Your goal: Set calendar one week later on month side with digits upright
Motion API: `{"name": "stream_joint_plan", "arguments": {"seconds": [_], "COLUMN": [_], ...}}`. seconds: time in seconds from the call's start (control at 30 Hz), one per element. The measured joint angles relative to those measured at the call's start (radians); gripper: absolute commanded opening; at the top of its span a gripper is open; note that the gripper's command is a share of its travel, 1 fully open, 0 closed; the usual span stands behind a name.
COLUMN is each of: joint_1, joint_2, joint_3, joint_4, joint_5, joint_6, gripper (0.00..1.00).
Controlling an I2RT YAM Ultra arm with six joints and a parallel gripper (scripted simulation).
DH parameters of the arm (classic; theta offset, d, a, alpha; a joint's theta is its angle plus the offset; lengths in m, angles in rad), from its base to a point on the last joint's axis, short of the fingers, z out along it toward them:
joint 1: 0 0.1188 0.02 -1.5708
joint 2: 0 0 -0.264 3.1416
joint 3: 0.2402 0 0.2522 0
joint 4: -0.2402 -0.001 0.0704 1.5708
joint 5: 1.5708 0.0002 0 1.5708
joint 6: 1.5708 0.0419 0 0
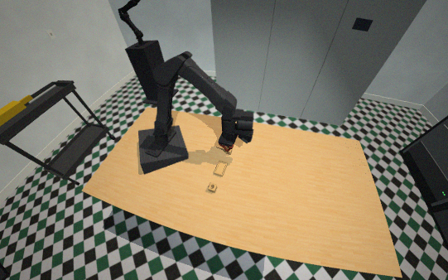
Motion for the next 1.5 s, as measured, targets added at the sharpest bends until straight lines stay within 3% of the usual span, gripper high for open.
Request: {"name": "stream_joint_plan", "arguments": {"seconds": [0.93, 1.5], "joint_1": [0.002, 0.011], "joint_2": [0.006, 0.053], "joint_3": [-0.006, -0.044], "joint_4": [0.006, 0.078], "joint_5": [0.000, 0.002], "joint_6": [0.002, 0.011], "gripper": [0.45, 0.45]}}
